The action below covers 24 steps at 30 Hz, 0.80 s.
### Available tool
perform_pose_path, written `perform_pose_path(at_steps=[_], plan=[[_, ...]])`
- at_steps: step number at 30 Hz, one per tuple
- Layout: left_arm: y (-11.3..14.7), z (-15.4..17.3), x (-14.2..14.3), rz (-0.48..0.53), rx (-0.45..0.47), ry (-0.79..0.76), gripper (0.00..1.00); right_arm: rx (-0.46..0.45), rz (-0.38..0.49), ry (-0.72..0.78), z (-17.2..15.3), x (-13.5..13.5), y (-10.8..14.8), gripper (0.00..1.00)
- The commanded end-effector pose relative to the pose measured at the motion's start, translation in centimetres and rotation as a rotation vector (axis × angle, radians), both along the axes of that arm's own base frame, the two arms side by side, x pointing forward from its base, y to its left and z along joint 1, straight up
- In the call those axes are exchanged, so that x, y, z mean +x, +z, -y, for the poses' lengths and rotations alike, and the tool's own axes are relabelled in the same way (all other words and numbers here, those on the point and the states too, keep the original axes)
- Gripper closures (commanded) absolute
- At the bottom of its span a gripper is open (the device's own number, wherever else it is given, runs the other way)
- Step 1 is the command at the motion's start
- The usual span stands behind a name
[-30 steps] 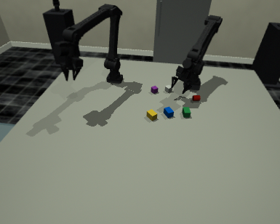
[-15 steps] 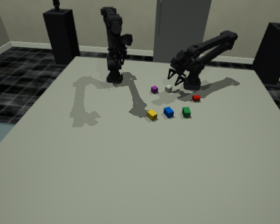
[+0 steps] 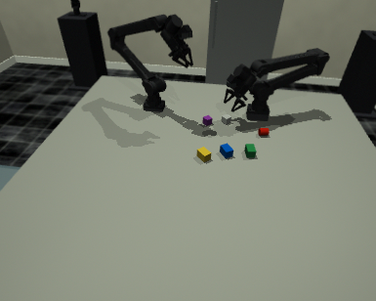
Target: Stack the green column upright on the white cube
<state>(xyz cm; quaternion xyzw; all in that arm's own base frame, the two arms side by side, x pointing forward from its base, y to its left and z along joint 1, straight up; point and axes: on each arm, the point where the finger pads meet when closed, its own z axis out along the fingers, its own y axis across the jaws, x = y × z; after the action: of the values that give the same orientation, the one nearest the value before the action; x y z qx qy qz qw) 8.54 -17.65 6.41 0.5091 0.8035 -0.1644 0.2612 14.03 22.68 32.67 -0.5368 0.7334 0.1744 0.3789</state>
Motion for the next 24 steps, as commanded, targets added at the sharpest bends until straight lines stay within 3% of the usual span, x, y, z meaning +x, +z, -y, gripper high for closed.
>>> perform_pose_path(at_steps=[1, 6, 7, 10, 20, 23, 24], plan=[[0.2, 0.0, -0.4, -0.008, 0.001, 0.0, 0.0, 0.128, -0.052, 0.012, -0.9, -3.8, 0.9, 0.54], [0.2, 0.0, -0.4, -0.007, -0.001, -0.003, 0.0, 0.22, -0.096, 0.164, -0.9, -8.8, 2.2, 0.54], [0.2, 0.0, -0.4, -0.007, -0.001, -0.003, 0.0, 0.211, -0.109, 0.184, -0.8, -9.4, 1.1, 0.54], [0.2, 0.0, -0.4, -0.004, 0.001, -0.007, 0.0, 0.23, -0.109, 0.197, -0.9, -9.7, 2.2, 0.54], [0.3, 0.2, -0.2, 0.0, -0.004, -0.003, 0.0, 0.232, -0.092, 0.217, -0.7, -9.9, 2.2, 0.54], [-0.4, 0.3, 0.5, -0.009, -0.009, 0.046, 0.34, 0.204, -0.106, 0.189, -1.5, -9.3, 0.4, 0.54], [-0.2, 0.5, 0.8, -0.006, -0.017, 0.06, 0.36, 0.211, -0.103, 0.185, -1.8, -9.2, 0.3, 0.54]])
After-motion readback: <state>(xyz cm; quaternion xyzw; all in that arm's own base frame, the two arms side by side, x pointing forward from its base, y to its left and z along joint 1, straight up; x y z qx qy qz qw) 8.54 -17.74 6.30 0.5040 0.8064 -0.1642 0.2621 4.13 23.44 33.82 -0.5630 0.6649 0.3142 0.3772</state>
